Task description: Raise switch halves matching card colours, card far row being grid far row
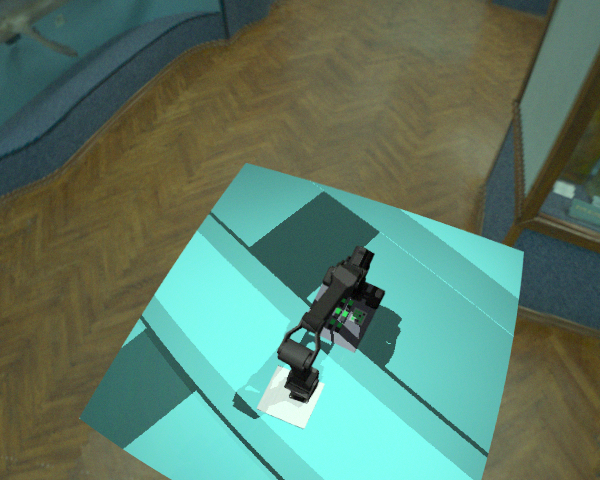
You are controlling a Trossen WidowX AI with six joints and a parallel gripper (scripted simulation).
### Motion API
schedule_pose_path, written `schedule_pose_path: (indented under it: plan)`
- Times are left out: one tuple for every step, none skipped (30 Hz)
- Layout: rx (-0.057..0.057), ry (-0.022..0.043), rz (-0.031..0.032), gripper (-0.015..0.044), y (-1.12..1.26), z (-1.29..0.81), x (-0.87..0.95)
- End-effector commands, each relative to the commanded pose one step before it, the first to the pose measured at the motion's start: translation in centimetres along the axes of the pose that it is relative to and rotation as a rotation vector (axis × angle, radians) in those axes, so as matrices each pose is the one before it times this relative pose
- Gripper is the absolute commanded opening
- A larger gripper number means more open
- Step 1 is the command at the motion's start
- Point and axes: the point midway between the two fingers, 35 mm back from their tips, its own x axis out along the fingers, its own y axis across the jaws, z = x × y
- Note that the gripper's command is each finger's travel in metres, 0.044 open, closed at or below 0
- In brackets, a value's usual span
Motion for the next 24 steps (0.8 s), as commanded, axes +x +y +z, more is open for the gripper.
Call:
schedule_pose_path:
  plan:
    - [-0.003, 0.00323, 0.00314, 0.0, 0.049, -0.112, 0.103]
    - [0.0, 0.0, 0.0, 0.0, 0.0, 0.0, 0.0]
    - [0.0, 0.0, 0.0, 0.0, 0.0, 0.0, 0.0]
    - [0.0, 0.0, 0.0, 0.0, 0.0, 0.0, 0.0]
    - [0.0, 0.0, 0.0, 0.0, 0.0, 0.0, 0.013]
    - [0.0, 0.0, 0.0, 0.0, 0.0, 0.0, 0.013]
    - [0.0, 0.0, 0.0, 0.0, 0.0, 0.0, 0.013]
    - [0.0, 0.0, 0.0, 0.0, 0.0, 0.0, 0.013]
    - [0.0, 0.0, 0.0, 0.0, 0.0, 0.0, 0.013]
    - [0.0, 0.0, 0.0, 0.0, 0.0, 0.0, 0.013]
    - [0.0, 0.0, 0.0, 0.0, 0.0, 0.0, 0.013]
    - [0.0, 0.0, 0.0, 0.0, 0.0, 0.0, 0.013]
    - [0.0, 0.0, 0.0, 0.0, 0.0, 0.0, 0.013]
    - [0.0, 0.0, 0.0, 0.0, 0.0, 0.0, 0.013]
    - [0.0, 0.0, 0.0, 0.0, 0.0, 0.0, 0.013]
    - [0.0, 0.0, 0.0, 0.0, 0.0, 0.0, 0.013]
    - [0.0, 0.0, 0.0, 0.0, 0.0, 0.0, 0.013]
    - [0.0, 0.0, 0.0, 0.0, 0.0, 0.0, 0.013]
    - [0.0, 0.0, 0.0, 0.0, 0.0, 0.0, 0.013]
    - [0.0, 0.0, 0.0, 0.0, 0.0, 0.0, 0.013]
    - [0.0, 0.0, 0.0, 0.0, 0.0, 0.0, 0.013]
    - [0.0, 0.0, 0.0, 0.0, 0.0, 0.0, 0.013]
    - [0.0, 0.0, 0.0, 0.0, 0.0, 0.0, 0.013]
    - [0.0, 0.0, 0.0, 0.0, 0.0, 0.0, 0.013]
